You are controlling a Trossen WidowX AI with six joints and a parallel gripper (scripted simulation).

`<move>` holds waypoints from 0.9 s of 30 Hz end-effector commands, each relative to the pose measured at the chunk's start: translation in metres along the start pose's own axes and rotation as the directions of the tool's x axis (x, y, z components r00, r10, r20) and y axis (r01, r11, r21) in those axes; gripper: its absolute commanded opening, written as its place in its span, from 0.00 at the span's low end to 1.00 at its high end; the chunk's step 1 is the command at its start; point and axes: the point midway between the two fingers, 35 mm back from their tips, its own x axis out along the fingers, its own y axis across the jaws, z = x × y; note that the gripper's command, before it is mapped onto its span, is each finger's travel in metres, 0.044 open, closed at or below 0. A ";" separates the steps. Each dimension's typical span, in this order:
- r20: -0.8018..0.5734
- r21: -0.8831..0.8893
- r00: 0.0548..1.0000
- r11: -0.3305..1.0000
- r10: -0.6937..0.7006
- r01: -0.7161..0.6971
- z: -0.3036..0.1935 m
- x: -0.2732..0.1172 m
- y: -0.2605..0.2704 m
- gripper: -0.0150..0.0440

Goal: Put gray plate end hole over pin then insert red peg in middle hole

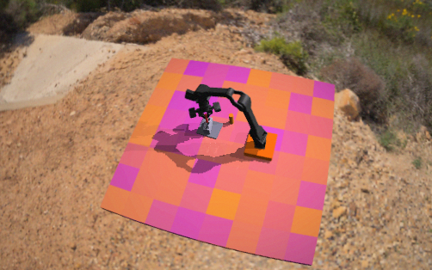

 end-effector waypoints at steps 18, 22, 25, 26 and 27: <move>0.001 -0.006 1.000 1.000 -0.003 0.003 -0.001 0.017 -0.002 0.25; 0.001 -0.003 1.000 1.000 -0.001 0.001 0.000 0.016 -0.001 0.25; 0.001 0.000 1.000 1.000 0.001 -0.001 0.000 0.015 0.000 0.25; 0.001 0.000 1.000 1.000 0.001 -0.001 0.000 0.015 0.000 0.25; 0.001 0.000 1.000 1.000 0.001 -0.001 0.000 0.015 0.000 0.25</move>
